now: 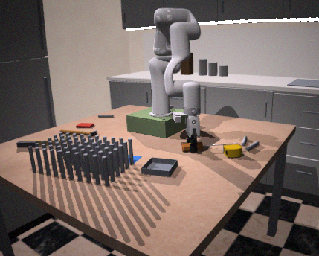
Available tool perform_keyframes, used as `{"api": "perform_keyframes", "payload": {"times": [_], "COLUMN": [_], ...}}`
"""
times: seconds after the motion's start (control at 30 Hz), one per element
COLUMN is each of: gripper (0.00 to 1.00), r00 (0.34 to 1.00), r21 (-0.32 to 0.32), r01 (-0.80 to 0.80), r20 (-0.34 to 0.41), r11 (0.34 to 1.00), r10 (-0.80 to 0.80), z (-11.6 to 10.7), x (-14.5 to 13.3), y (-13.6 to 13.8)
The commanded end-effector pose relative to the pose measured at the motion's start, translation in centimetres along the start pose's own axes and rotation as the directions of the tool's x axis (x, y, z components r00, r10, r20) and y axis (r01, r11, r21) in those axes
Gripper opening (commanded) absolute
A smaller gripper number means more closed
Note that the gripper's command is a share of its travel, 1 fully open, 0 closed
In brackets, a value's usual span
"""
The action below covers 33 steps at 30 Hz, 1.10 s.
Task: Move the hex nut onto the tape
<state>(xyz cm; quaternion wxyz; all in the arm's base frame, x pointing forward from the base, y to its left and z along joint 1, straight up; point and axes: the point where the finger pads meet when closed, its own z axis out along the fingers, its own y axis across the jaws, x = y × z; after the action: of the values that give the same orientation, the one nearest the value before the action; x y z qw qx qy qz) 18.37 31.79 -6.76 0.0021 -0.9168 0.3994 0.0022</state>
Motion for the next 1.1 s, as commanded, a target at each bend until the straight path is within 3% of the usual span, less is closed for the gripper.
{"api": "perform_keyframes", "payload": {"times": [0.0, 0.2, 0.23, 1.07], "gripper": [0.65, 0.65, 0.00, 0.00], "r00": [1.000, 1.000, 1.000, 1.000], "r21": [0.003, 0.003, 0.003, 0.003], "r01": [0.000, 0.000, 0.000, 0.000], "r20": [0.001, 0.001, 0.001, 0.001], "r11": [1.000, 1.000, 1.000, 1.000], "r10": [0.000, 0.000, 0.000, 0.000], "z": [-0.03, -0.03, -0.03, -0.03], "x": [-0.04, -0.04, -0.04, -0.04], "y": [-0.14, -0.14, -0.14, -0.14]}}
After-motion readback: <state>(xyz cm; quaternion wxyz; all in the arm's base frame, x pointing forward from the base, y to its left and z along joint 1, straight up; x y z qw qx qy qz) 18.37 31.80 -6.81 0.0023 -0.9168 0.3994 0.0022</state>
